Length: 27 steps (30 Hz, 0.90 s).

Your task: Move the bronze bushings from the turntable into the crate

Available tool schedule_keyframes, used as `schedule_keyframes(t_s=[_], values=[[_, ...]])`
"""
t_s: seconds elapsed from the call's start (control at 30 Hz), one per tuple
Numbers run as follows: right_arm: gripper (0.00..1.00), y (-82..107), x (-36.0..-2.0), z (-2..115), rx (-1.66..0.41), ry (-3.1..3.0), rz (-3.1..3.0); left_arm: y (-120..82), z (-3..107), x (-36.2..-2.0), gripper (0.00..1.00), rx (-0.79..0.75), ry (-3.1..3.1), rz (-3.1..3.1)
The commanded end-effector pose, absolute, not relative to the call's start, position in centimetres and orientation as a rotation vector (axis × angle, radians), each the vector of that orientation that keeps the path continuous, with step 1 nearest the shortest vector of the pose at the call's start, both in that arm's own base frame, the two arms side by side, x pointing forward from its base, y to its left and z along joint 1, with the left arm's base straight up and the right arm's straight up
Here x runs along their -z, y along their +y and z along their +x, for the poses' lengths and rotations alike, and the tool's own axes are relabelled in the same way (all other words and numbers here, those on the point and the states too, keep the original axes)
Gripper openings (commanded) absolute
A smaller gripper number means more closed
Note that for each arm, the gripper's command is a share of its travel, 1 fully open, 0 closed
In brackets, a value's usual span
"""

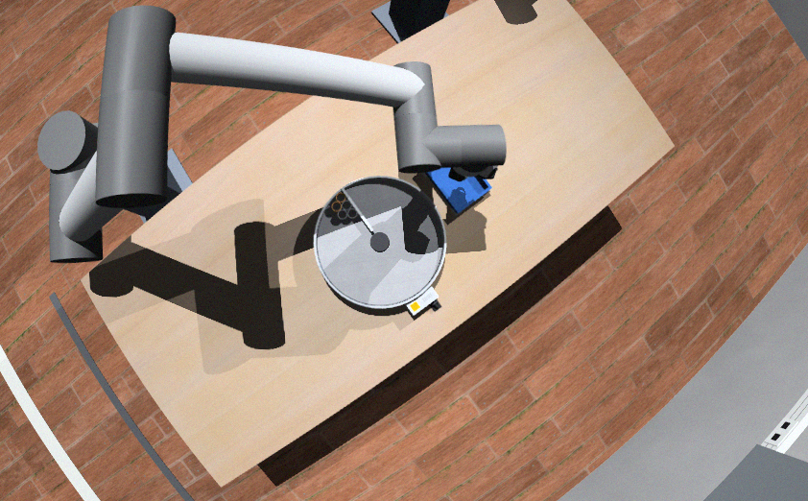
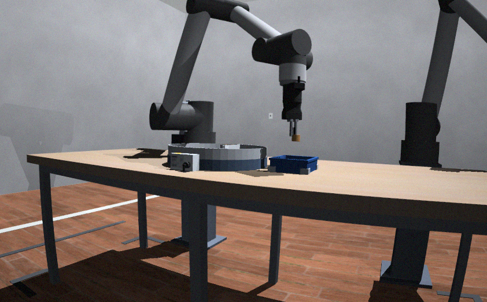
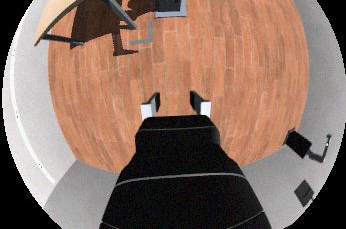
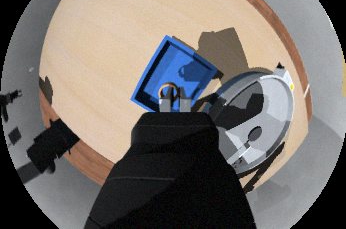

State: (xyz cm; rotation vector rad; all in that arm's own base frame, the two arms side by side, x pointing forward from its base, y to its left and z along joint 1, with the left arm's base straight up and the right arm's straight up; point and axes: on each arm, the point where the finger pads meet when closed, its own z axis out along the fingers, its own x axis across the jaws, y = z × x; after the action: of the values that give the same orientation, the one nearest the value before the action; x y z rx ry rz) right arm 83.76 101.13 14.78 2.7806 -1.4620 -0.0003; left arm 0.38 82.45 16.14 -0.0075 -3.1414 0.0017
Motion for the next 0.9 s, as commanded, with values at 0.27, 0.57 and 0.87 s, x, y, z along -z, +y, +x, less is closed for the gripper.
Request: schedule_keyframes(t_s=[0.27,0.57,0.87], values=[[0.0,101.2,-13.7,83.8,0.0,-1.463,2.782,82.5,0.4,-16.2,1.0,0.0,-3.142,-0.007],[0.0,101.2,-9.9,83.8,0.0,-1.463,2.782,82.5,0.4,-16.2,1.0,0.0,-3.142,-0.007],[0.0,101.2,-9.2,83.8,0.0,-1.463,2.782,82.5,0.4,-16.2,1.0,0.0,-3.142,-0.007]])
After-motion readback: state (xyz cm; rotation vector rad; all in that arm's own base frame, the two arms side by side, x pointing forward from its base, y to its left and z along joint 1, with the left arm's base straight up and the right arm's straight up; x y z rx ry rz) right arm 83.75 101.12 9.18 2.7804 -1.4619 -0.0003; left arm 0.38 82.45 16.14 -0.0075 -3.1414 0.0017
